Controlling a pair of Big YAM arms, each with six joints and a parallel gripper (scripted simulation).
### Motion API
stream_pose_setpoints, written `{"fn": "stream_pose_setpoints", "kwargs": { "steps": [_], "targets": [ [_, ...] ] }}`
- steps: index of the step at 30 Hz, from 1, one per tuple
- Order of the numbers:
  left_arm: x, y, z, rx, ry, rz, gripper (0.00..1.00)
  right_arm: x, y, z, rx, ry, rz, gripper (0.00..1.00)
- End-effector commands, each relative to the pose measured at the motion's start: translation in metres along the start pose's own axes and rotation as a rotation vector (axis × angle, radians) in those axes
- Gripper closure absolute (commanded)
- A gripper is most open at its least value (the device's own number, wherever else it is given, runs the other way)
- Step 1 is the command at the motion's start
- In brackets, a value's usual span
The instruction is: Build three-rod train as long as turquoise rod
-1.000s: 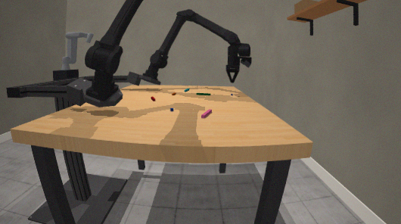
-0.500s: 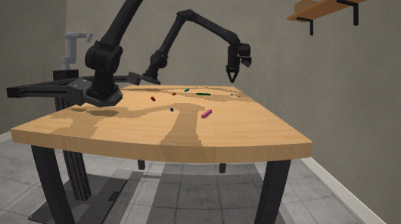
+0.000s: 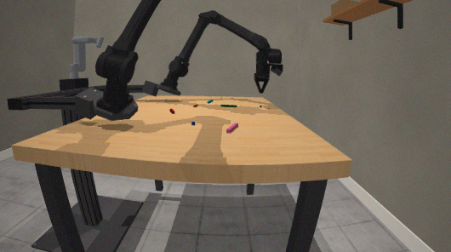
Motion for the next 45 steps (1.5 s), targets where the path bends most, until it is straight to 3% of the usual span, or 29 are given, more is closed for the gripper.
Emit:
{"fn": "stream_pose_setpoints", "kwargs": {
  "steps": [1,45],
  "targets": [
    [-0.01,0.004,0.001,0.0,0.005,0.005,0.77,-0.004,0.038,-0.018,-0.012,-0.042,-0.08,0.0],
    [-0.06,0.003,0.002,-0.002,0.008,0.012,0.77,-0.004,0.038,-0.018,-0.012,-0.042,-0.08,0.0]
  ]
}}
Point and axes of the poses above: on each arm, the point where the finger pads meet when closed, its own x axis back along the fingers, its own z axis across the jaws, y = z × x, the point moved 6 cm from there along x, back along the fingers, and after that the axes turned 13 degrees about x, right-handed, at the moved point
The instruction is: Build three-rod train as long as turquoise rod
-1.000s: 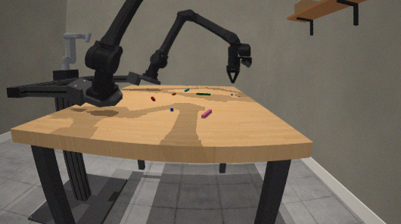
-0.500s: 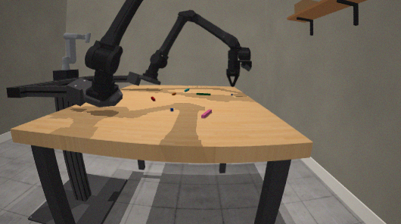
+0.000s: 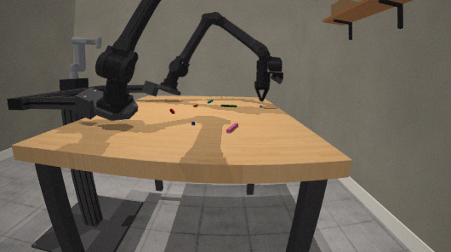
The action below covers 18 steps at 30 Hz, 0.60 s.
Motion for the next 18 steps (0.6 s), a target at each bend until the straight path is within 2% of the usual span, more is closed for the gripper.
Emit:
{"fn": "stream_pose_setpoints", "kwargs": {
  "steps": [1,18],
  "targets": [
    [-0.0187,0.0008,0.0049,-0.001,0.012,0.015,0.77,-0.0035,0.0382,-0.0176,-0.012,-0.042,-0.08,0.0],
    [-0.0227,0.0012,0.0048,0.002,0.013,0.016,0.77,-0.0035,0.0382,-0.0176,-0.012,-0.042,-0.08,0.0]
  ]
}}
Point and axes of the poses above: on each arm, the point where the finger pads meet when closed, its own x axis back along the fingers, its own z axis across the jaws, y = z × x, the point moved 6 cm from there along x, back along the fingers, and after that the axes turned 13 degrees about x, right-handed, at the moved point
